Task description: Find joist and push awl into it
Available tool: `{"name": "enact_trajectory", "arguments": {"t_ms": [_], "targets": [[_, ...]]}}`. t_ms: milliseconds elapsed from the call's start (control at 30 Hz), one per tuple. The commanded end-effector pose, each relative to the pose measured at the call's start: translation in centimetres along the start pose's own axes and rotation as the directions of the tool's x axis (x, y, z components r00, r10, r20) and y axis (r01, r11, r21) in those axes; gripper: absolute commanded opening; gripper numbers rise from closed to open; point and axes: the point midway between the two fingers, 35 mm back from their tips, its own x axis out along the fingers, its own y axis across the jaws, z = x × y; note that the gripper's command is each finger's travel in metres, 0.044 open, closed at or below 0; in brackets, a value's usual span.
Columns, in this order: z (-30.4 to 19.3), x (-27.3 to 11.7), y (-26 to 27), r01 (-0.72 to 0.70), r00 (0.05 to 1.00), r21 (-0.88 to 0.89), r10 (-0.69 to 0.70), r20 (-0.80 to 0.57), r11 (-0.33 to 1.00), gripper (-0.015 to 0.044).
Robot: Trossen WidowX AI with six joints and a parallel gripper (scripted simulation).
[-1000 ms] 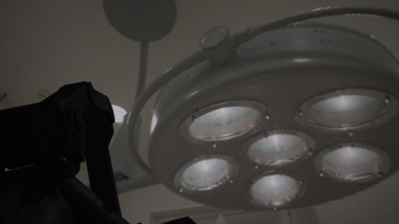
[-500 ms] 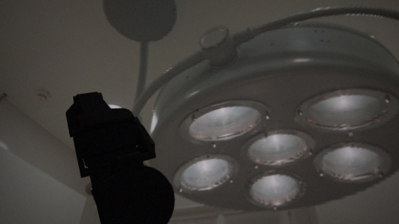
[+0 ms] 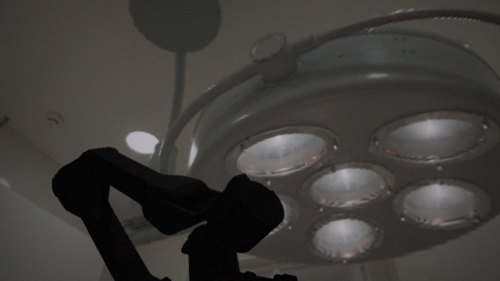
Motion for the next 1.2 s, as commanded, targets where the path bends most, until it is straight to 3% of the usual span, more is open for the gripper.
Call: {"name": "enact_trajectory", "arguments": {"t_ms": [0, 1167], "targets": [[0.2, -0.3, -0.1, 0.053, 0.997, -0.052, -0.050, 0.054, 0.997, 0.0440], [-0.7, 3.8, -0.3, 0.053, 0.997, -0.052, -0.050, 0.053, 0.997, 0.0440]]}}
